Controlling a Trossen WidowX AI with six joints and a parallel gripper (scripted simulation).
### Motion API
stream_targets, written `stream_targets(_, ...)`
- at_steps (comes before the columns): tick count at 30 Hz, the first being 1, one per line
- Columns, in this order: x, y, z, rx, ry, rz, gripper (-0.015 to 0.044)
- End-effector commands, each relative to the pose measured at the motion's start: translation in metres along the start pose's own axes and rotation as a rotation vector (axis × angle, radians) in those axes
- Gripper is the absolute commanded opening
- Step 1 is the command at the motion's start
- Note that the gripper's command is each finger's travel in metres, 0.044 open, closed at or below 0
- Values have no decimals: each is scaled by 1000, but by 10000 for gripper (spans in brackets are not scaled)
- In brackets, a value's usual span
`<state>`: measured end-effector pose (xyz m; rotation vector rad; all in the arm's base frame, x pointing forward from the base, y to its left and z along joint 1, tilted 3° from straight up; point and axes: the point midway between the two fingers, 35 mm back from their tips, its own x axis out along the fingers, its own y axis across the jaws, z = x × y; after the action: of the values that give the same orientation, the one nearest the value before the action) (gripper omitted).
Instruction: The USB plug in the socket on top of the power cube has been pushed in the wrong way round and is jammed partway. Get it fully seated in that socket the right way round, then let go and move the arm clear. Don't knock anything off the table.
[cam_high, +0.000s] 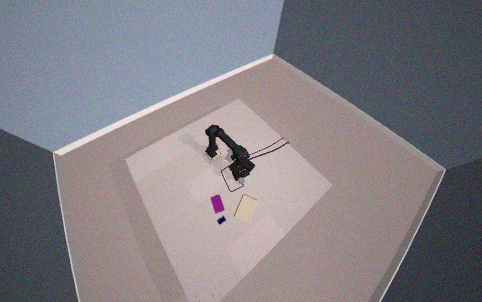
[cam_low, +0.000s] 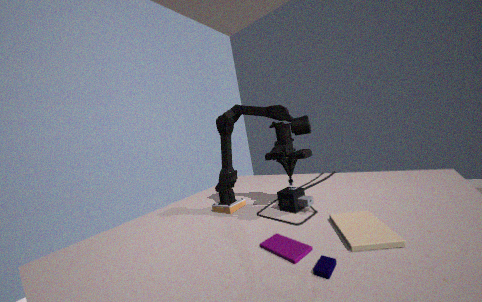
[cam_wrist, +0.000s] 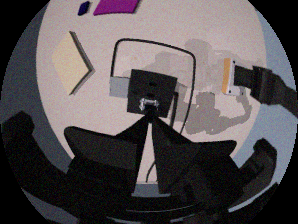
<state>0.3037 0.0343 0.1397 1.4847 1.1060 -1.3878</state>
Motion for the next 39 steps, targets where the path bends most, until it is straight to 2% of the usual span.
stream_targets(1, 0, 0, -1, 4, 7, 2, 0)
stream_targets(39, 4, 0, -3, 21, 24, 4, 0)
